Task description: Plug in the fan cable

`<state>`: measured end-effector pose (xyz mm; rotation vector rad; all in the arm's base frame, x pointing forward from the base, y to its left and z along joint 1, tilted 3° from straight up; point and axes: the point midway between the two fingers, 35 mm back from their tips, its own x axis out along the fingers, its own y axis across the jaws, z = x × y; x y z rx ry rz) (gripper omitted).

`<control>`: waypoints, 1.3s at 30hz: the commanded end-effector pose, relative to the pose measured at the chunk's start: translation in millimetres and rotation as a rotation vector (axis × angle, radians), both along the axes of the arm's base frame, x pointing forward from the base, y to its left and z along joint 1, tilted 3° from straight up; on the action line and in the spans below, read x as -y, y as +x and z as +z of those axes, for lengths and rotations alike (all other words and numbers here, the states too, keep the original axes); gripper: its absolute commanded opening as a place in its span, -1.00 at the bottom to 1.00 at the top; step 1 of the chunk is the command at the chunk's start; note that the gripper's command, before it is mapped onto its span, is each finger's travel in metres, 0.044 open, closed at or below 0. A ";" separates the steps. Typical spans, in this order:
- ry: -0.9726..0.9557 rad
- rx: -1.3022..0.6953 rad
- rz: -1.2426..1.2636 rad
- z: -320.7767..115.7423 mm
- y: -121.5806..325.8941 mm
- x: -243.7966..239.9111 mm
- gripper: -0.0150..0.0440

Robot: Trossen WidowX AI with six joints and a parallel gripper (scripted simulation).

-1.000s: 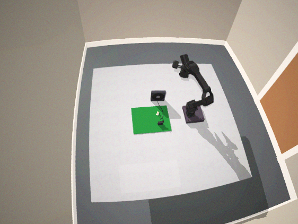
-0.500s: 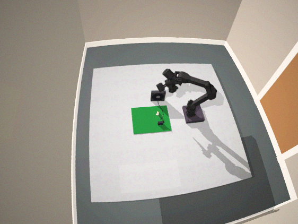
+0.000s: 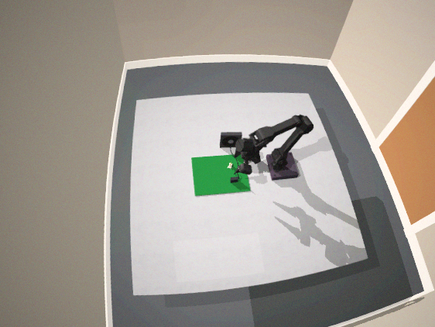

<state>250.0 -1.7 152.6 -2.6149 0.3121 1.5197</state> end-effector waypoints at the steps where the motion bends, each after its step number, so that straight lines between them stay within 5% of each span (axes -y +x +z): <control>1: -0.007 -0.033 0.119 -12.1 -4.5 -23.8 1.00; 13: -0.008 -0.033 0.119 -70.8 -0.4 -21.7 1.00; 39: -0.008 -0.033 0.119 -107.4 2.2 -20.4 1.00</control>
